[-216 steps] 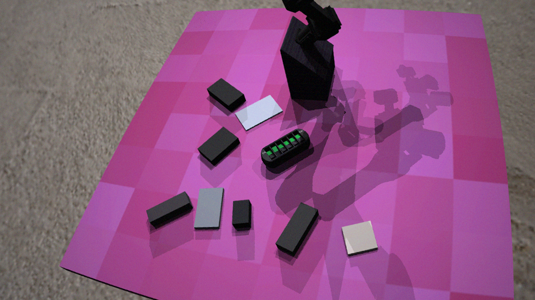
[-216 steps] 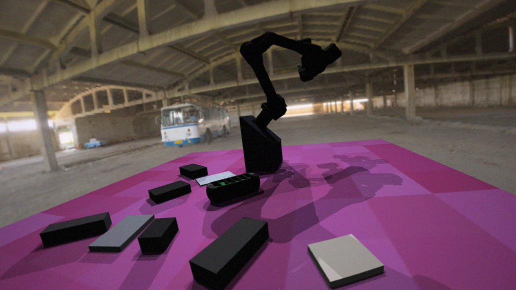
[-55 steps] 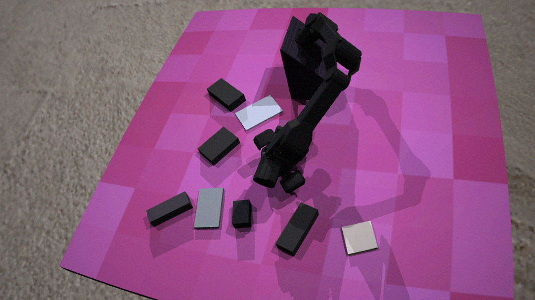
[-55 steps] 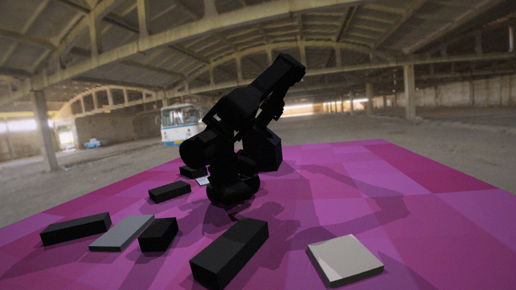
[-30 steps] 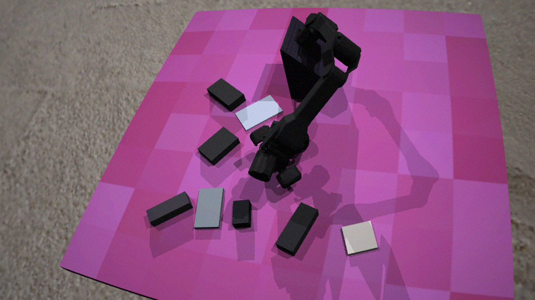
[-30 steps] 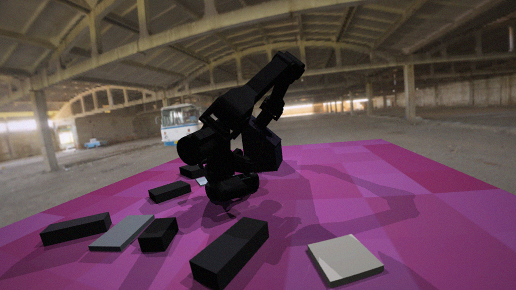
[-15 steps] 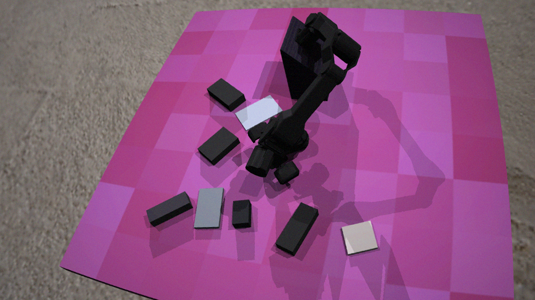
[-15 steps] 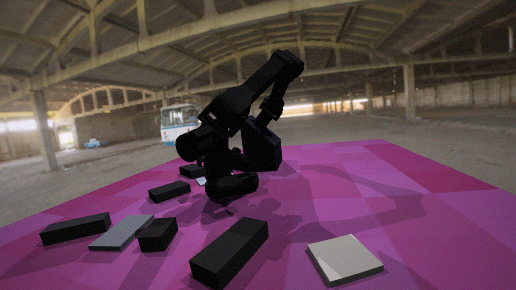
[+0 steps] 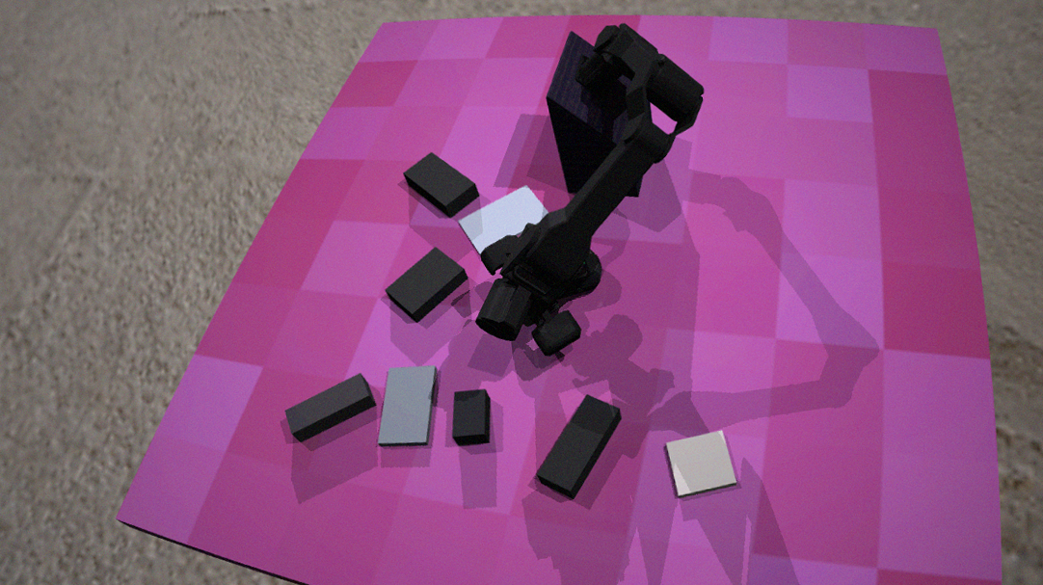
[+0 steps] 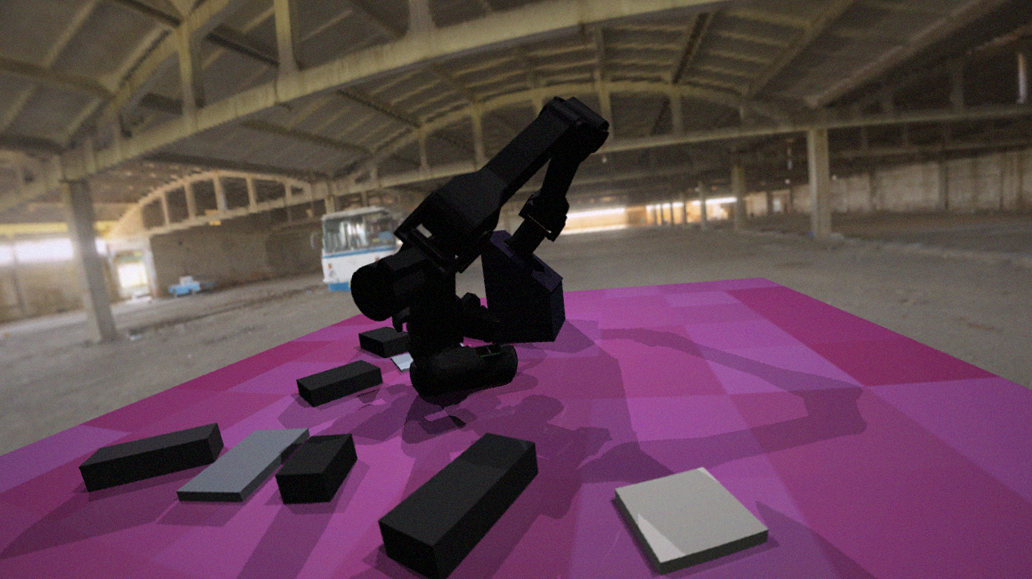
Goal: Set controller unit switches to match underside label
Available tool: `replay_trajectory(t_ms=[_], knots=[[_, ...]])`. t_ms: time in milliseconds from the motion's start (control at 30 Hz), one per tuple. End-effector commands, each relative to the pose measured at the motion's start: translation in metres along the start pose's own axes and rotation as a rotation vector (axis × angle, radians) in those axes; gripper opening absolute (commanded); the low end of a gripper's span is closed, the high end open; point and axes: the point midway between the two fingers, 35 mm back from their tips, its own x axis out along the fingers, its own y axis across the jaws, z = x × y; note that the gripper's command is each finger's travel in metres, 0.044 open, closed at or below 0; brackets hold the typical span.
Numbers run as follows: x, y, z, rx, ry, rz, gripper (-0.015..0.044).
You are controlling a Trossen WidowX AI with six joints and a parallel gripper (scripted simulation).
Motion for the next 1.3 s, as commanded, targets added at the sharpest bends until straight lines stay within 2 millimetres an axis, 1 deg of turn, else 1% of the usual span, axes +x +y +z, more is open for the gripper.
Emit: replay_trajectory(t_ms=[0, 1200, 1233, 1267], knots=[[0.006, 0.009, 0.003, 0.009, -0.015, 0.019, 0.0], [0.012, 0.029, 0.01, 0.009, -0.015, 0.02, 0.0], [0.005, 0.02, 0.005, 0.002, 0.001, 0.004, 0.0], [0.002, 0.016, 0.004, 0.002, 0.0, 0.005, 0.0]])
